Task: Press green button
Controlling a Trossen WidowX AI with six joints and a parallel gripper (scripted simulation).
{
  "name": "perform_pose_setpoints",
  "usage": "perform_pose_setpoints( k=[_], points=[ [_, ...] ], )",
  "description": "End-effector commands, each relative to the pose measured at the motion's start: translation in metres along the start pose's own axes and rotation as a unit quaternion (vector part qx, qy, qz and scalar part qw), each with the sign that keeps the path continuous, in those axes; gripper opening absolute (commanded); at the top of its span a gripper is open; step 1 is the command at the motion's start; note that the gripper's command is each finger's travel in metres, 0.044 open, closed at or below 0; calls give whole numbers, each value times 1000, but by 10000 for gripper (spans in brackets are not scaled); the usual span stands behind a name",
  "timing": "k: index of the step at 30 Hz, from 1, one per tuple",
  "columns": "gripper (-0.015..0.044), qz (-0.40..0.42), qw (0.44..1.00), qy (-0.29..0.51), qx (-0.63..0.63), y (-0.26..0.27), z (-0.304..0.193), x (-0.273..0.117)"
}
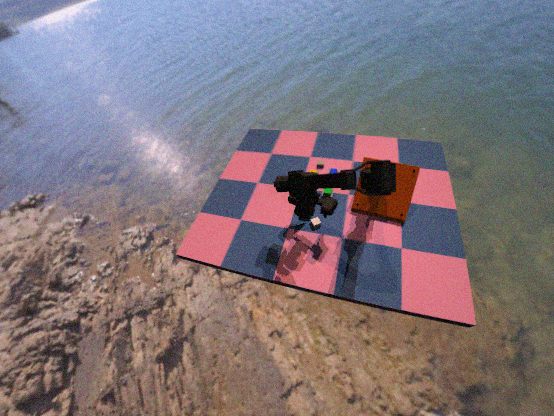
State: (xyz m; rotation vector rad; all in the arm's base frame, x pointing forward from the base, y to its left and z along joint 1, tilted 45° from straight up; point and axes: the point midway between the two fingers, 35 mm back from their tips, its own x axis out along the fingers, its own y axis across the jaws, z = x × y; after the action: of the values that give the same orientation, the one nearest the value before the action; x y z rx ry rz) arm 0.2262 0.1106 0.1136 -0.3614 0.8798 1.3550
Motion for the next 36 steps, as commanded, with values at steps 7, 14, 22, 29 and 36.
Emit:
perform_pose_setpoints(
  k=[7, 14, 22, 29, 36],
  points=[
    [400, -48, 907, -37, 417, -13, -109, -49],
    [400, -57, 804, -82, 586, 0, -151, -67],
    [400, -57, 801, -84, 591, 0, -152, -68],
    [242, -57, 801, -84, 590, -11, -148, -10],
    [59, -56, 801, -85, 590, -11, -147, -7]
  ],
)
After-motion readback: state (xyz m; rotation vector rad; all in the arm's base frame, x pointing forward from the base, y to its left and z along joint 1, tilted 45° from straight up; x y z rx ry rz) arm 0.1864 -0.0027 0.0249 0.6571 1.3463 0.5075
